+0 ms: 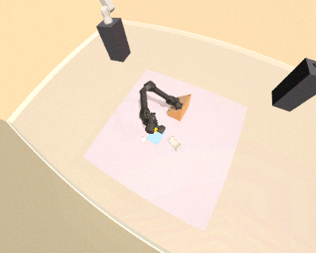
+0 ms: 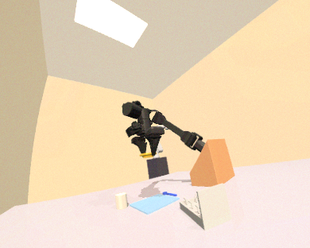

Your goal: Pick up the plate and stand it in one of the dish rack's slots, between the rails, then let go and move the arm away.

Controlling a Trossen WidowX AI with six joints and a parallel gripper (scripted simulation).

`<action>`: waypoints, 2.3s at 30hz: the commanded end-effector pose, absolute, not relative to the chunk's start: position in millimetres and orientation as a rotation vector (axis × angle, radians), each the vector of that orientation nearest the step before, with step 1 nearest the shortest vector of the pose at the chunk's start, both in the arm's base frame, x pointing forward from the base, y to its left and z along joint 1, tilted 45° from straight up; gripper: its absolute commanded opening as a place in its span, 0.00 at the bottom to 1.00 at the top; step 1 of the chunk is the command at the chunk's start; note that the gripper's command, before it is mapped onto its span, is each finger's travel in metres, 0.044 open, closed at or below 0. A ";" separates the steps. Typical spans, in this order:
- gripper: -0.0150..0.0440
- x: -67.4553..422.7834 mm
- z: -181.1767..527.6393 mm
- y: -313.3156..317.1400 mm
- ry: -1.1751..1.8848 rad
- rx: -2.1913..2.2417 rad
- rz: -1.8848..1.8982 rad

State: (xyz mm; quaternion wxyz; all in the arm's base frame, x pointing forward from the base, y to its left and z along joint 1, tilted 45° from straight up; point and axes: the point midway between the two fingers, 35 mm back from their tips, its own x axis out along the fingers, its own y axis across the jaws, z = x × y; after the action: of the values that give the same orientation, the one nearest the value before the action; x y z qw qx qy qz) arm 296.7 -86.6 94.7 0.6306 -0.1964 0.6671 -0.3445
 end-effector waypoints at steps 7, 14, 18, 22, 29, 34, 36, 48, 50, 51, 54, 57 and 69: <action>0.25 276.6 46.2 -28.9 1.414 -0.253 -0.954; 0.25 253.0 17.8 1.3 1.321 -0.130 -1.079; 0.25 253.0 17.8 1.3 1.321 -0.130 -1.079; 0.25 250.6 12.3 -2.7 1.381 -0.133 -1.044; 0.25 244.2 -2.7 -12.3 1.537 -0.134 -0.926; 0.25 240.3 -13.1 -17.6 1.635 -0.134 -0.822; 0.25 238.9 -17.2 -19.6 1.669 -0.133 -0.776; 0.25 231.5 -39.3 -29.5 1.821 -0.117 -0.470; 0.25 230.5 -42.7 -30.9 1.835 -0.114 -0.415; 0.25 230.0 -44.3 -31.5 1.842 -0.113 -0.387; 0.25 228.8 -49.1 -33.5 1.855 -0.109 -0.303; 0.25 227.6 -53.6 -35.4 1.862 -0.106 -0.218; 0.25 224.8 -69.1 -42.5 1.820 -0.108 0.118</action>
State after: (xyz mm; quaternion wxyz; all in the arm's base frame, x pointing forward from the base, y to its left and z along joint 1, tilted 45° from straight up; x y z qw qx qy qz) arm 226.2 -42.0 -65.7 0.6060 -0.0462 0.7939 0.0187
